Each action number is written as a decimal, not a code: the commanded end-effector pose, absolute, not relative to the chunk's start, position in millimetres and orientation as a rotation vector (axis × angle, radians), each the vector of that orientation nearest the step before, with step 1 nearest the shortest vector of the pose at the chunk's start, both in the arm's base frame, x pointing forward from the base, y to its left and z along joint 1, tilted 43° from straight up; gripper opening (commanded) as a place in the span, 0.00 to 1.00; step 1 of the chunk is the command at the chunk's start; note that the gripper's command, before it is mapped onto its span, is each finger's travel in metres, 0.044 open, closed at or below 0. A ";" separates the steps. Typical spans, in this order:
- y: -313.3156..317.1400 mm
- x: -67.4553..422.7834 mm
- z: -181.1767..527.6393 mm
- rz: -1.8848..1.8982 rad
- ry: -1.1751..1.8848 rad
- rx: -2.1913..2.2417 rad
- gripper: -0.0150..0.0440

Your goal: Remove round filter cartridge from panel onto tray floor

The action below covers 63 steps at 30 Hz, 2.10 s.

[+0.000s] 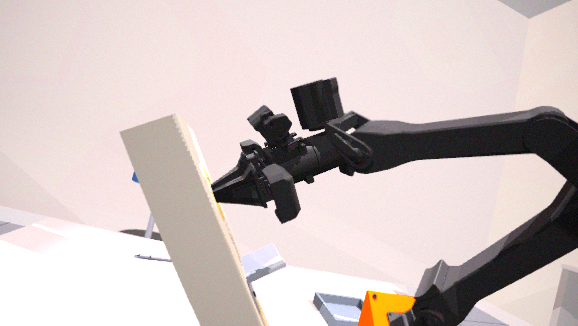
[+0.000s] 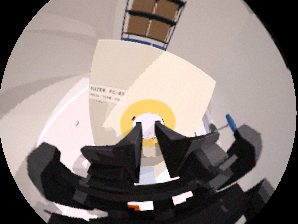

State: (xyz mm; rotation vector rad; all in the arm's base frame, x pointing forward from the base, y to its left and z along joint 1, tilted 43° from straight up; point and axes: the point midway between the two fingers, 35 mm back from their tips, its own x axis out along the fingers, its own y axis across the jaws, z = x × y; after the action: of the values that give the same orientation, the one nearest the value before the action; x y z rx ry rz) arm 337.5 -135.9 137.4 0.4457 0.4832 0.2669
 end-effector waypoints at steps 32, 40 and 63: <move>-132.3 345.2 134.2 0.078 0.582 1.145 0.25; -132.3 345.2 134.2 0.078 0.582 1.145 0.25; -132.3 345.2 134.2 0.078 0.582 1.145 0.25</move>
State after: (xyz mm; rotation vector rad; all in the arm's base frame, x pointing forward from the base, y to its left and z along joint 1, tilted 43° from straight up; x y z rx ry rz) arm 338.0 -136.7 137.0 1.1680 0.5717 0.0722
